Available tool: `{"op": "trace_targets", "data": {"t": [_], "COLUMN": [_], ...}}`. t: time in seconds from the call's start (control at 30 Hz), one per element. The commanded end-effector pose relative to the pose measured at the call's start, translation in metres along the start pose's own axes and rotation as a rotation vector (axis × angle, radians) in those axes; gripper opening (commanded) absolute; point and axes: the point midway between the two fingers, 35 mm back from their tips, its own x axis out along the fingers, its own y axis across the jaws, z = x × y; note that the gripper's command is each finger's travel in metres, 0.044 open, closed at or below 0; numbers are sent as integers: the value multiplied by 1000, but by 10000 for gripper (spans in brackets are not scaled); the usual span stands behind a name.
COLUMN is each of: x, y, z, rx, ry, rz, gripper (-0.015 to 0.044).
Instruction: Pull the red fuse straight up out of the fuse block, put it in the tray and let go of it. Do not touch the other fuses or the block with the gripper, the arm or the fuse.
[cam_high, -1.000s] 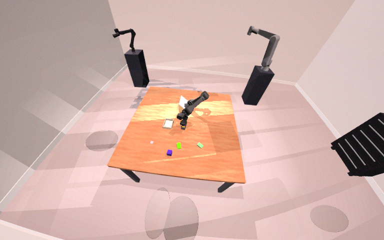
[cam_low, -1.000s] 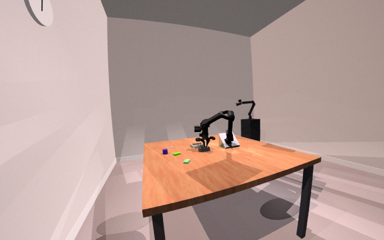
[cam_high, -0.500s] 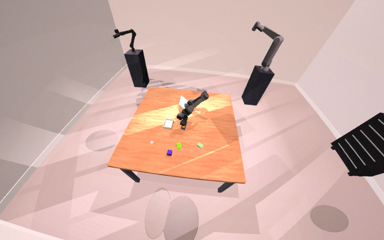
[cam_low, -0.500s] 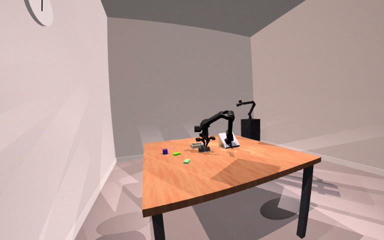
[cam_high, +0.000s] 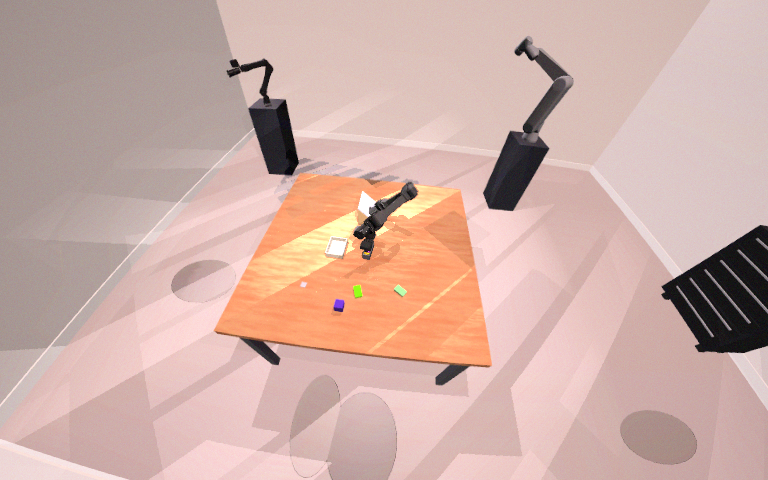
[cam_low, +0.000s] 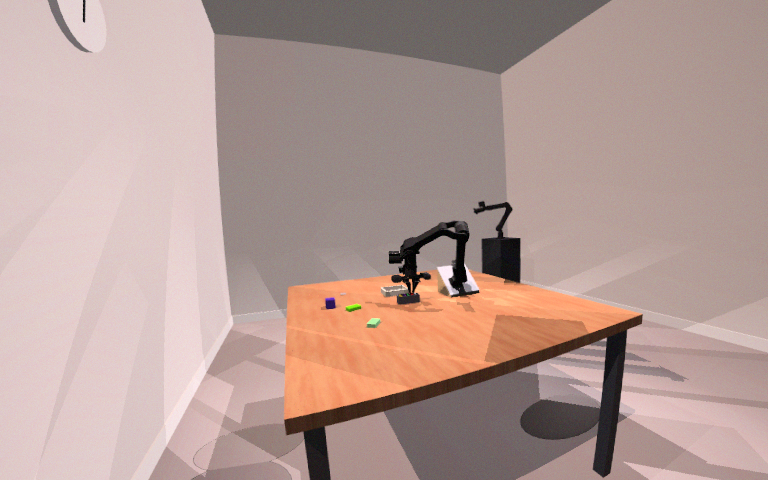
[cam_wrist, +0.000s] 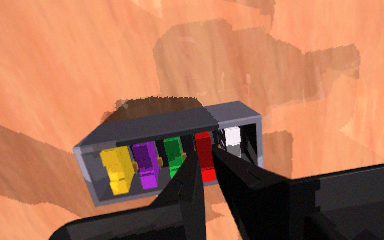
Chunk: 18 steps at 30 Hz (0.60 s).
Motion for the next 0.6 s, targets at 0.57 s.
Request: {"op": "trace_targets", "data": {"t": [0.57], "x": [-12], "y": [1], "z": [1], "rx": [-2], "ry": [-3], "rz": [2], "gripper": [0]}}
